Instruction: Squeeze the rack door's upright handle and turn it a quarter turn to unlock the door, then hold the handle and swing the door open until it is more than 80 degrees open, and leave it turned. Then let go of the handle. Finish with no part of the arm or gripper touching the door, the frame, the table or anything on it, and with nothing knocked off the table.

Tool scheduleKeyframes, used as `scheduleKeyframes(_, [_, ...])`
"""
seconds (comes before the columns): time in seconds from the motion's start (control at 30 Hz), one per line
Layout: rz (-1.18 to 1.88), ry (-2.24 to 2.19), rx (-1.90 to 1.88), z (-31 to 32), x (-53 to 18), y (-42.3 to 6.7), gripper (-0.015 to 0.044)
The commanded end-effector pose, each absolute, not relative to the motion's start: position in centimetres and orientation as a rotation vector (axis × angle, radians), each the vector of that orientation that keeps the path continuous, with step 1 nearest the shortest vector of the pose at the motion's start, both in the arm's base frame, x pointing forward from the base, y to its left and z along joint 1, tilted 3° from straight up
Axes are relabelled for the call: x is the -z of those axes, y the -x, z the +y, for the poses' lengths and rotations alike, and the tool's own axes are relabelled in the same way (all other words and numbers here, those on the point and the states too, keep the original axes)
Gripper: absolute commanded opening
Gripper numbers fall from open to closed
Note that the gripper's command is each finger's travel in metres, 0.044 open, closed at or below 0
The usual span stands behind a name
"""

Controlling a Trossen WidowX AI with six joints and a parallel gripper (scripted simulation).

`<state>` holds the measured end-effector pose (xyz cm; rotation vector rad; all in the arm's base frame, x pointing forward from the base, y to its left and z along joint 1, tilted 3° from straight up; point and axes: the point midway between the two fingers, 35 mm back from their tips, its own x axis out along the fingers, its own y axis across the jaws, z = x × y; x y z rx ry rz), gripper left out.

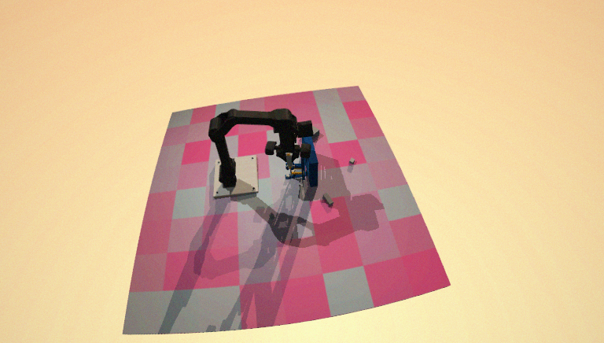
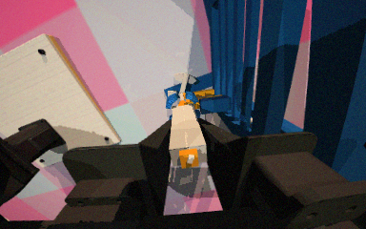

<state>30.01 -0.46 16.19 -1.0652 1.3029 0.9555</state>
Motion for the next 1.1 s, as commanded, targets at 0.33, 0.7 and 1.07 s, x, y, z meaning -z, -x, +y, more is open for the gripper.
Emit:
scheduleKeyframes(0.33, [1.375, 0.864, -0.761, 1.1, -16.0, -28.0, 0.001])
scheduleKeyframes(0.7, [1.416, 0.736, -0.643, 2.6, -15.8, -26.5, 0.001])
scheduleKeyframes(1.07, [1.449, 0.611, -0.528, 4.3, -15.7, -25.3, 0.001])
